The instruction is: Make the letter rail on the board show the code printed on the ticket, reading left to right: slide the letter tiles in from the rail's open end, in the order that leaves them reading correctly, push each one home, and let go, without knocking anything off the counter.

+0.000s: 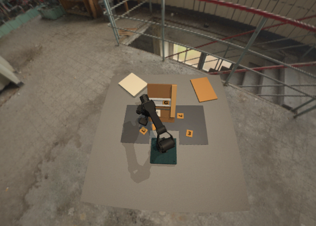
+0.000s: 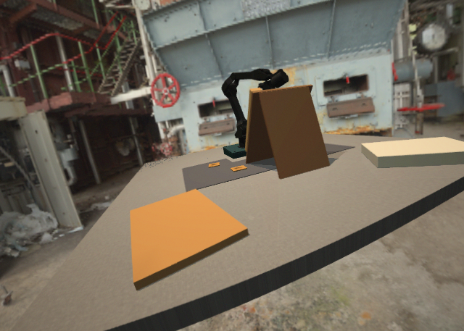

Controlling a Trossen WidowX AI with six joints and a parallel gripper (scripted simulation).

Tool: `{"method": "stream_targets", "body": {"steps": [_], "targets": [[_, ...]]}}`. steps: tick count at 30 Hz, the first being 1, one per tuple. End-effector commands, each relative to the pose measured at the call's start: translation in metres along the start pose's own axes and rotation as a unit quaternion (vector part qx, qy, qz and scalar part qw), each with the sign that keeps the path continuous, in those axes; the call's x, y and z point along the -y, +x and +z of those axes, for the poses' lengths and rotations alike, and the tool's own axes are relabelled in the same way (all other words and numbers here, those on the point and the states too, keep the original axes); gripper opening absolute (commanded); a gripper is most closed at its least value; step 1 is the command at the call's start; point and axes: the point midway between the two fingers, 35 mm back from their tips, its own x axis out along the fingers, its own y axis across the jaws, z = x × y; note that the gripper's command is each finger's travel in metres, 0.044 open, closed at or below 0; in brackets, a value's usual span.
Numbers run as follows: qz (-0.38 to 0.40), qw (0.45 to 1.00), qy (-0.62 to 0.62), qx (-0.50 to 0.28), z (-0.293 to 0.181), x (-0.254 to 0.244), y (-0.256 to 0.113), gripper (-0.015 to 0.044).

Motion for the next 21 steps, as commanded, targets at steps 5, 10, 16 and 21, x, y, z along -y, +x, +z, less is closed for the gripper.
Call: {"method": "stream_targets", "body": {"steps": [5,10,16,21], "targets": [[0.03,0.984,0.118,-0.127,-0.003,-0.068,0.083,0.034],[0.02,0.977,0.142,-0.158,-0.008,-0.095,0.099,0.034],[0.02,0.977,0.142,-0.158,-0.008,-0.095,0.099,0.034],[0.02,0.977,0.142,-0.158,-0.008,-0.093,0.099,0.034]]}}
